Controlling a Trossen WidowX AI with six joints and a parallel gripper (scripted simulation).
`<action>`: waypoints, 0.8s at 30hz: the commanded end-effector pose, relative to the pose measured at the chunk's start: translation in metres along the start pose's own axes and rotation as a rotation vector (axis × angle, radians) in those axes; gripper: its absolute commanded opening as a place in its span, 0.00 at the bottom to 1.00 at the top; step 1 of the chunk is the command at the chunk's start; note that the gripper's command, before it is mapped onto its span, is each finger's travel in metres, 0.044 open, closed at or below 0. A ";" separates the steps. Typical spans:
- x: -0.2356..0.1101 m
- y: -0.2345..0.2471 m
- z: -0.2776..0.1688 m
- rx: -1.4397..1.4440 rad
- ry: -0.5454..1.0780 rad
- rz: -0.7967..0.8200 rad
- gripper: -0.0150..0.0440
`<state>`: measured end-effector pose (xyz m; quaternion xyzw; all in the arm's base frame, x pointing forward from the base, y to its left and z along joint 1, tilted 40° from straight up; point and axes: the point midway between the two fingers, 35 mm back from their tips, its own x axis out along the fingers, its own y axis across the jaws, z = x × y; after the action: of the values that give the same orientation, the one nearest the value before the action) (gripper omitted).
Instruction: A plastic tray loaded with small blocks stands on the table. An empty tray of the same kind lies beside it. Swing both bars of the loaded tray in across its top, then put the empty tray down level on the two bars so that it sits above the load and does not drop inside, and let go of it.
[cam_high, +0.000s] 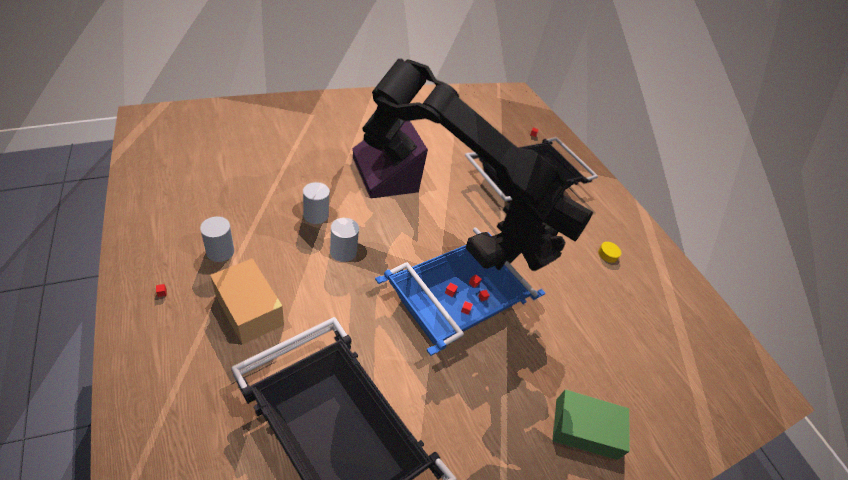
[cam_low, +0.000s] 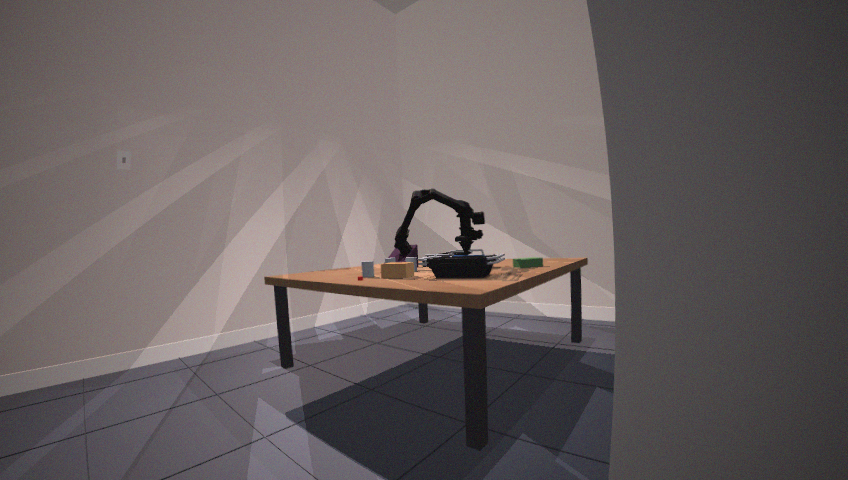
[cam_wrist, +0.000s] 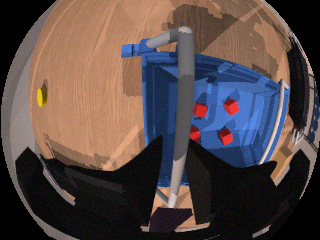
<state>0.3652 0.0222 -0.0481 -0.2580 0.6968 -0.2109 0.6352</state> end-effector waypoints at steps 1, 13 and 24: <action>0.013 -0.013 -0.003 -0.004 0.008 -0.008 0.40; -0.032 -0.007 0.000 -0.004 0.008 -0.005 0.40; -0.026 -0.007 -0.001 -0.011 0.007 -0.011 0.40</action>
<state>0.3673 0.0338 -0.0224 -0.2641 0.6979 -0.2116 0.6313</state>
